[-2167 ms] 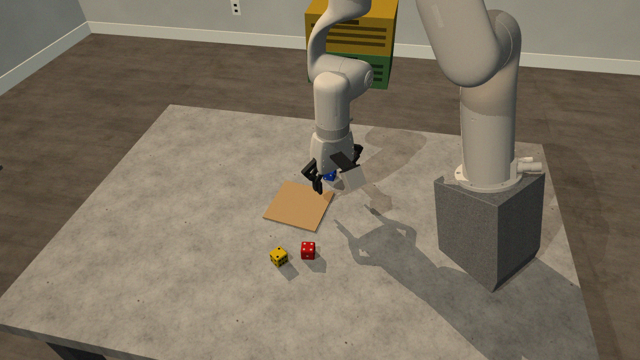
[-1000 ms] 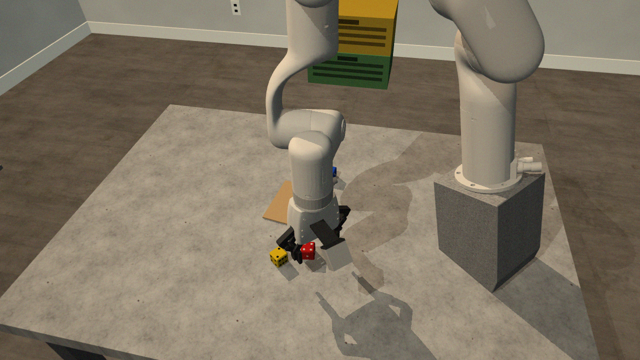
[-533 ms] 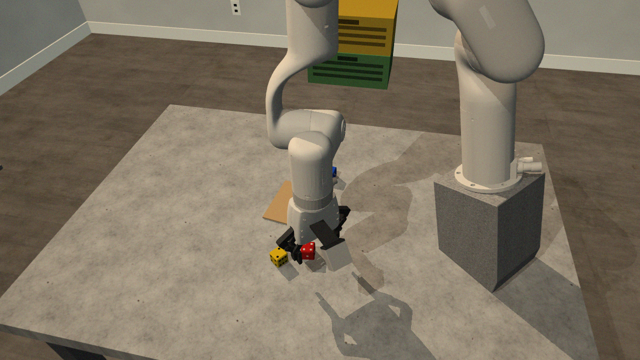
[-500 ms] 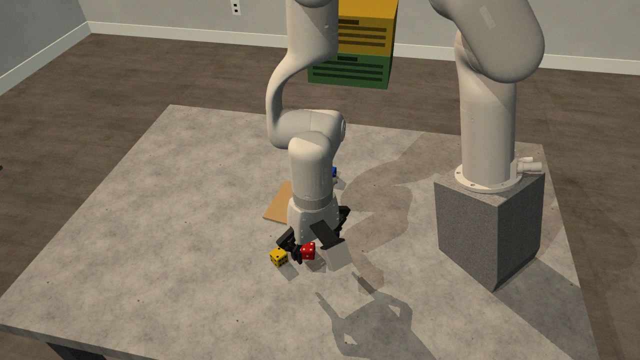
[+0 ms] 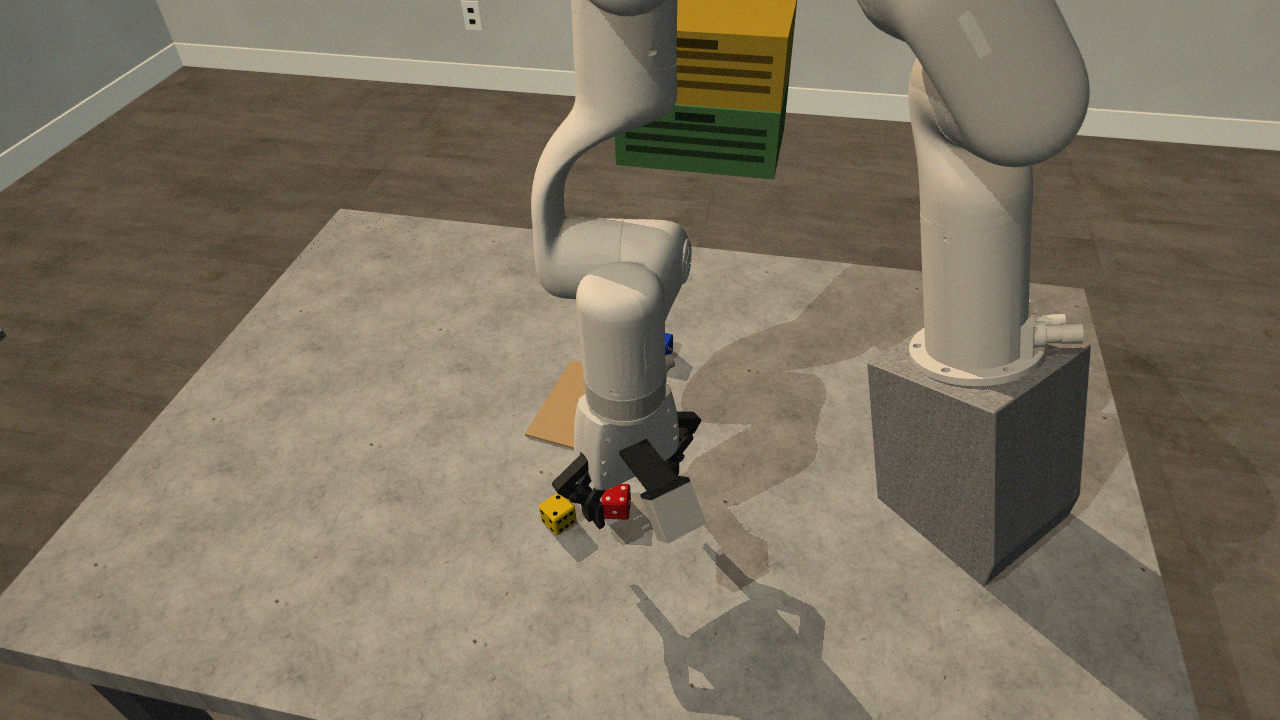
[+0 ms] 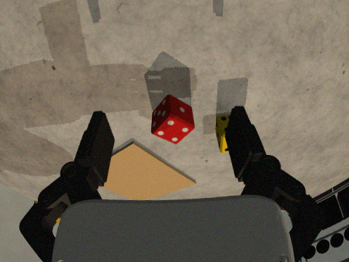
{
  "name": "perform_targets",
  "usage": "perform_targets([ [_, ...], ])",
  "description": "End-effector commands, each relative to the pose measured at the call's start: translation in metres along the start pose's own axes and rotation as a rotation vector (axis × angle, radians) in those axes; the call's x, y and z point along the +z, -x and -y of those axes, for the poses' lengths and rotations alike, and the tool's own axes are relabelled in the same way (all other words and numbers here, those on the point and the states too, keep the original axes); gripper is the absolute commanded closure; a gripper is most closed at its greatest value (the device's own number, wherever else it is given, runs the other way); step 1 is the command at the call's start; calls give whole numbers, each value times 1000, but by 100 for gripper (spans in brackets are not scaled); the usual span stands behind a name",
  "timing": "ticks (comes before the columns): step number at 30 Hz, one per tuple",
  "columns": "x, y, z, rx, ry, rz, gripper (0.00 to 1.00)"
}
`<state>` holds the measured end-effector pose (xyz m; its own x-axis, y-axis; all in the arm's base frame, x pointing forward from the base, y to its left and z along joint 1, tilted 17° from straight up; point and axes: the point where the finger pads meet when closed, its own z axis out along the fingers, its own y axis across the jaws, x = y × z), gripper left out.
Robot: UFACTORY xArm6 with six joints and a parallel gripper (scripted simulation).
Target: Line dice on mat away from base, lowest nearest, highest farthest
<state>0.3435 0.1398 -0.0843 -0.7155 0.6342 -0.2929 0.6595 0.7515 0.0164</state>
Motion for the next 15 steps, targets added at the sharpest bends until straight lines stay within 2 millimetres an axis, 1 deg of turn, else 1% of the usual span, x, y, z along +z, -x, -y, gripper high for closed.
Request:
perform_targets([
  [1,-1,0,-1,0,2,1,0],
  [10,-1,0,-1,0,2,1,0],
  [15,-1,3,-10,0,2,1,0],
])
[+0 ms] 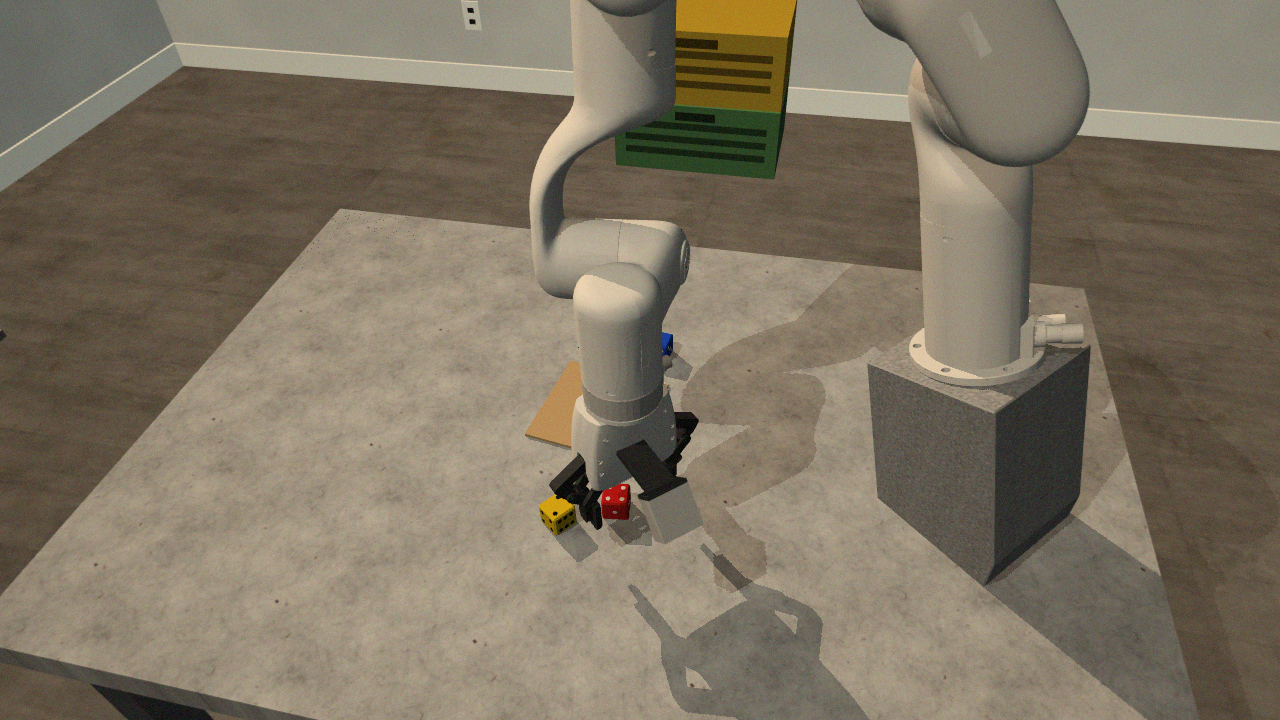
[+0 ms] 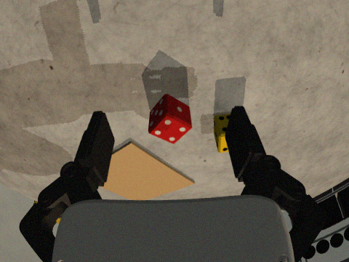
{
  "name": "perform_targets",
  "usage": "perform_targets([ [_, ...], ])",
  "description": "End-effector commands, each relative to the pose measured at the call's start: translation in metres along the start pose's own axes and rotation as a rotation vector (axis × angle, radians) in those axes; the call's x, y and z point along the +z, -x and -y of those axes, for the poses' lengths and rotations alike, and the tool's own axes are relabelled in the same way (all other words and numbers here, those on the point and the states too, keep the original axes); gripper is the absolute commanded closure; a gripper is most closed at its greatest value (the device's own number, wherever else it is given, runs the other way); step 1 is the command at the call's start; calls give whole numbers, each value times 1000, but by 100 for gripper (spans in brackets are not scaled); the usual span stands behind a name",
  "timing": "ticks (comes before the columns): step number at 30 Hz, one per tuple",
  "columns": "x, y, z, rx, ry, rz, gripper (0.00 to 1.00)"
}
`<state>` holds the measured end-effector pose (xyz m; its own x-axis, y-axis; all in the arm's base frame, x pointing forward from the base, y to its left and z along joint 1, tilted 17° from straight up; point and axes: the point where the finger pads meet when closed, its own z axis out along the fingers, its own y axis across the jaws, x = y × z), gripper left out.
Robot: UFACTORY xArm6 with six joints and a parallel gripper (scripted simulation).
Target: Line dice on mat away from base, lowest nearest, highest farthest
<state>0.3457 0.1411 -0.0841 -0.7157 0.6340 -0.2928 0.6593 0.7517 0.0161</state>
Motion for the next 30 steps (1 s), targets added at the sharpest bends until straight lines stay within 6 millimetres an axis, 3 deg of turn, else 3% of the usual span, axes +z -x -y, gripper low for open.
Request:
perform_targets([
  [1,-1,4,-11,0,3,1,0],
  [15,-1,20,-59,0,3,1,0],
  [30,-1,21,-61,0,3,1,0],
])
